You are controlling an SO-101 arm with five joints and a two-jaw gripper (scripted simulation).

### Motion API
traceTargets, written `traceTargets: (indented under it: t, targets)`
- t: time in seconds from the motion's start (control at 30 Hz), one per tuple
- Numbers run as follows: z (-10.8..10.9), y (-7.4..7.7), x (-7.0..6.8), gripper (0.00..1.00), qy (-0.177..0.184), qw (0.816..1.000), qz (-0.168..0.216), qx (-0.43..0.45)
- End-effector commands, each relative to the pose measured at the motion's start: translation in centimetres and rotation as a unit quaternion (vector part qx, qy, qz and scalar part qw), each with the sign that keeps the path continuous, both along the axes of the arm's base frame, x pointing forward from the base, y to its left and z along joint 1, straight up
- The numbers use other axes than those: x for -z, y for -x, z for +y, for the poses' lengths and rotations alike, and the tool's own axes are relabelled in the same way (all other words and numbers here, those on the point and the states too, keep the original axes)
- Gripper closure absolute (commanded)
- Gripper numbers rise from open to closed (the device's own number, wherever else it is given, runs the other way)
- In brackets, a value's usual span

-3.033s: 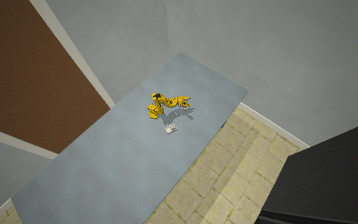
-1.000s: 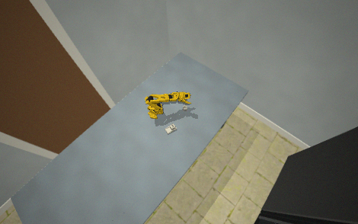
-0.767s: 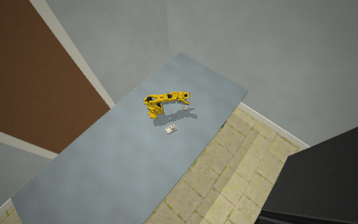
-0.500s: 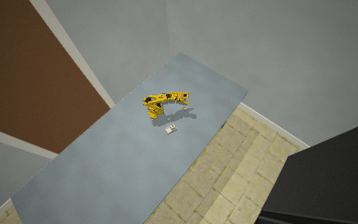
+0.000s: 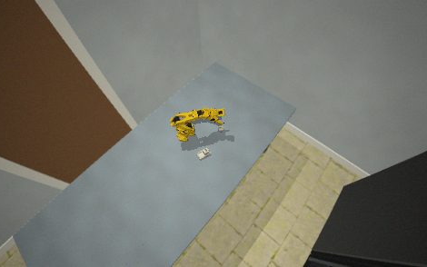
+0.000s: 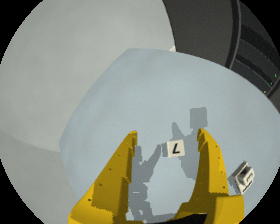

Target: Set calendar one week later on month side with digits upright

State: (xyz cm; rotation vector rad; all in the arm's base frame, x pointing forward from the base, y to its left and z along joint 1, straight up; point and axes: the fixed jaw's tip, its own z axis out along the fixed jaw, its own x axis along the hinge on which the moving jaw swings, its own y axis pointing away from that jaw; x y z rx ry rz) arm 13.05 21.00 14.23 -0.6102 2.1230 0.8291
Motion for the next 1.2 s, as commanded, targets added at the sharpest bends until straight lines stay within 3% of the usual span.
traceTargets:
  t: [0.0,0.07,0.13,0.17,0.33,0.47,0.63,0.7,0.77,1.17]
  targets:
    - [0.0,0.2,1.8,0.65,0.123,0.99,0.053,-0.03]
    - [-0.1,0.2,3.1,0.65,0.134,0.989,0.06,-0.03]
    - [-0.1,0.2,3.1,0.65,0.134,0.989,0.06,-0.03]
    - [-0.1,0.3,3.8,0.65,0.163,0.983,0.074,-0.034]
    - [-0.4,0.5,6.7,0.65,0.219,0.969,0.106,-0.041]
    - [-0.7,0.7,8.1,0.65,0.259,0.956,0.13,-0.046]
    - [-0.8,0.7,8.4,0.65,0.303,0.939,0.154,-0.053]
    - [-0.8,0.7,8.4,0.65,0.303,0.939,0.154,-0.053]
    - [-0.8,0.7,8.4,0.65,0.332,0.926,0.17,-0.059]
    - [-0.8,0.7,8.4,0.65,0.4,0.889,0.207,-0.076]
